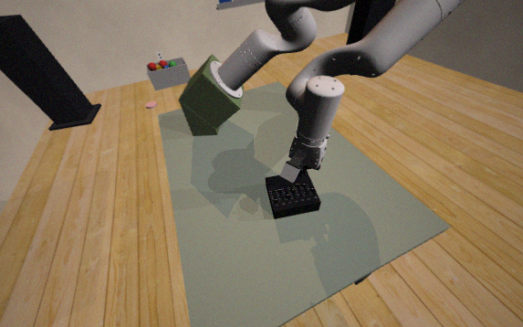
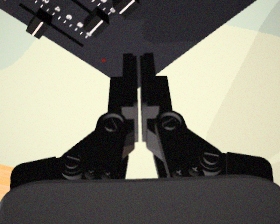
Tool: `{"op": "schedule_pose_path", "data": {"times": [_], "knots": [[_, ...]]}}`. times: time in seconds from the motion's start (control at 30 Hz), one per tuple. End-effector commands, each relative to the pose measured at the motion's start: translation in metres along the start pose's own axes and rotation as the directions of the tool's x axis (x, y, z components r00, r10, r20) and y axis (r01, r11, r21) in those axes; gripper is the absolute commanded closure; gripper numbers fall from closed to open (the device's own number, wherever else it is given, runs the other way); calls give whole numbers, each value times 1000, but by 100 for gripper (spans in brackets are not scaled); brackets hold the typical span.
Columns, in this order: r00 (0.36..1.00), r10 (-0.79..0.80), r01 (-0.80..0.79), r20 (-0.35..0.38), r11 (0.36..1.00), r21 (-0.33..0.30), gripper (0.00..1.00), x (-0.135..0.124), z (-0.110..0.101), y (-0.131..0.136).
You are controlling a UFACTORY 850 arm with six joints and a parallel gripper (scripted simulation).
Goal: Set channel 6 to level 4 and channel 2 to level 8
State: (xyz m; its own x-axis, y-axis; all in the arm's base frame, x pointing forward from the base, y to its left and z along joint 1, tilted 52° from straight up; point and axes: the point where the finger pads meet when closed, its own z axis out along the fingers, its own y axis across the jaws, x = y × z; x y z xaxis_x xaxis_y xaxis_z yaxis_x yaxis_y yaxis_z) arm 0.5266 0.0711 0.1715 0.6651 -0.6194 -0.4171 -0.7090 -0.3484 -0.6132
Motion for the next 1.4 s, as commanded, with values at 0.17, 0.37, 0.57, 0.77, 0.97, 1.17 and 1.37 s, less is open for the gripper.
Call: {"op": "schedule_pose_path", "data": {"times": [0.17, 0.37, 0.57, 0.77, 0.97, 1.17, 1.37], "knots": [[883, -467, 469, -41, 882, 39, 100, -4, 0, -1], [734, -674, 679, -83, 731, 66, 100, -4, 0, -1], [734, -674, 679, -83, 731, 66, 100, -4, 0, -1], [734, -674, 679, -83, 731, 66, 100, -4, 0, -1], [734, -674, 679, -83, 731, 66, 100, -4, 0, -1], [734, -674, 679, -83, 731, 66, 100, -4, 0, -1], [734, -674, 679, -83, 731, 66, 100, -4, 0, -1]]}}
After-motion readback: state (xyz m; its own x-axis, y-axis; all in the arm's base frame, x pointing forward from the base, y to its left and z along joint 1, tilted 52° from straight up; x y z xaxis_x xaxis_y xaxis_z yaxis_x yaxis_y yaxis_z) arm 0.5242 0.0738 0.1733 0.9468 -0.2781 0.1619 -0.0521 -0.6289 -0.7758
